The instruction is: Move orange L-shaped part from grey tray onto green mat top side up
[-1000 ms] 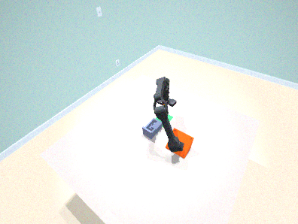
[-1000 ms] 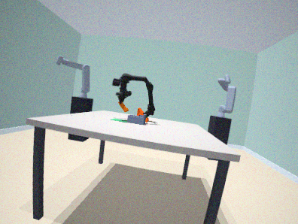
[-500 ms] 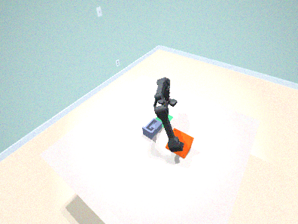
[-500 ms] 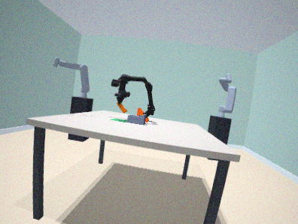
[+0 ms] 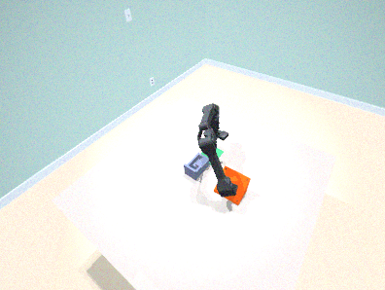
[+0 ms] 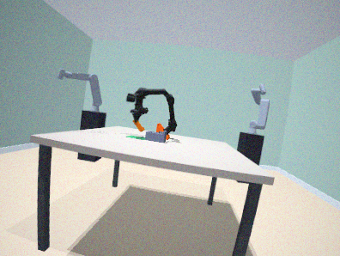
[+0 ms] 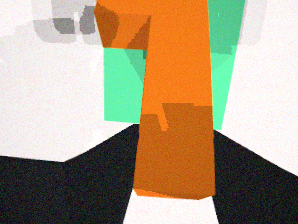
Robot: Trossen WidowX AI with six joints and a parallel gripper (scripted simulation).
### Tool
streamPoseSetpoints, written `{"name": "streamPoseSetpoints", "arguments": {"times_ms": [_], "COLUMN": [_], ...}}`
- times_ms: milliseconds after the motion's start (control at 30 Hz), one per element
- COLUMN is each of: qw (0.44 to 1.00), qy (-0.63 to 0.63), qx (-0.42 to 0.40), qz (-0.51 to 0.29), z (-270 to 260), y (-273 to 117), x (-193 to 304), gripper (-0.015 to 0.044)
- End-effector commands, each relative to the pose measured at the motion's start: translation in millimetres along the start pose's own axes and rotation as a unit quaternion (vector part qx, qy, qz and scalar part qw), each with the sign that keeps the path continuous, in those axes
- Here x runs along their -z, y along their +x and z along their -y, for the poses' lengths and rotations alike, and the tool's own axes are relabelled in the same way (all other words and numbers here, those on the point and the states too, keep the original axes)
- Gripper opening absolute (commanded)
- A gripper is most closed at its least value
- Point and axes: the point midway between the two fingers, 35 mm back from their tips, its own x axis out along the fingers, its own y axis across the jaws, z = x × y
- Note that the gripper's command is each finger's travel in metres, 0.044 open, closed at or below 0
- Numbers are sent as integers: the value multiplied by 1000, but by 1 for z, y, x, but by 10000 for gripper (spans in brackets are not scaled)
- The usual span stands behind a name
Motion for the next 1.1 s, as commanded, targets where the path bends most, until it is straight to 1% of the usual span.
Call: {"name": "streamPoseSetpoints", "arguments": {"times_ms": [0,867,1067], "qw": [1000,1000,1000], "qy": [4,4,4], "qx": [0,1,1], "qz": [3,3,3], "z": [-1,-1,-1], "y": [7,47,48], "x": [-1,-2,-2], "gripper": [0,0,0]}}
